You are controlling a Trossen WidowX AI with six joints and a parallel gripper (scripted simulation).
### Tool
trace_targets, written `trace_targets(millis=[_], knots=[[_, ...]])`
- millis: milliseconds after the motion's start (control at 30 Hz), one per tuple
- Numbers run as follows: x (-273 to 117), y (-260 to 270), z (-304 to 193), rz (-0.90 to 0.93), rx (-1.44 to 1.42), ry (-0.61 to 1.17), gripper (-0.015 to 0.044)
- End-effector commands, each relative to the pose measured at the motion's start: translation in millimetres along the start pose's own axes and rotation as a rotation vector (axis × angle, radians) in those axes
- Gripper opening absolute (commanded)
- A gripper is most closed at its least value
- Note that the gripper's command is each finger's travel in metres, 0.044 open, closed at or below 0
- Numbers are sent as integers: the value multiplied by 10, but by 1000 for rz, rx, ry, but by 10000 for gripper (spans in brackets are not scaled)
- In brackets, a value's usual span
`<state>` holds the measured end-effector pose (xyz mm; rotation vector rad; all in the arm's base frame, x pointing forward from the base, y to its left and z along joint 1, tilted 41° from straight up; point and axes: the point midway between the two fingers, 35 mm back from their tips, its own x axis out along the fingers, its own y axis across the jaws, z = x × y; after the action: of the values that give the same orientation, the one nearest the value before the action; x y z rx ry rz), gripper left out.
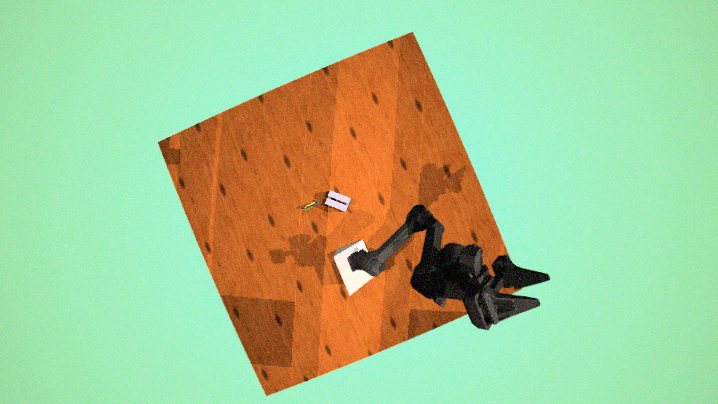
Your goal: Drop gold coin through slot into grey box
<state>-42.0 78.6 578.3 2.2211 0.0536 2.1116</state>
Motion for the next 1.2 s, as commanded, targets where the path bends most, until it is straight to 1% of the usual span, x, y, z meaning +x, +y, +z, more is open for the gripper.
trace_targets(millis=[0,133,267,367,500,700,967,1167], knots=[[0,-11,-5,-3,-3,2,374],[-2,-279,-121,-82,-85,43,269],[-61,-829,-269,-236,-246,118,164],[-129,-1190,-317,-338,-359,170,161],[-304,-1798,-308,-512,-556,263,161],[-738,-2608,-84,-766,-814,410,161],[-1229,-3252,295,-1020,-1051,569,161],[-1876,-3695,820,-1303,-1259,769,161]])
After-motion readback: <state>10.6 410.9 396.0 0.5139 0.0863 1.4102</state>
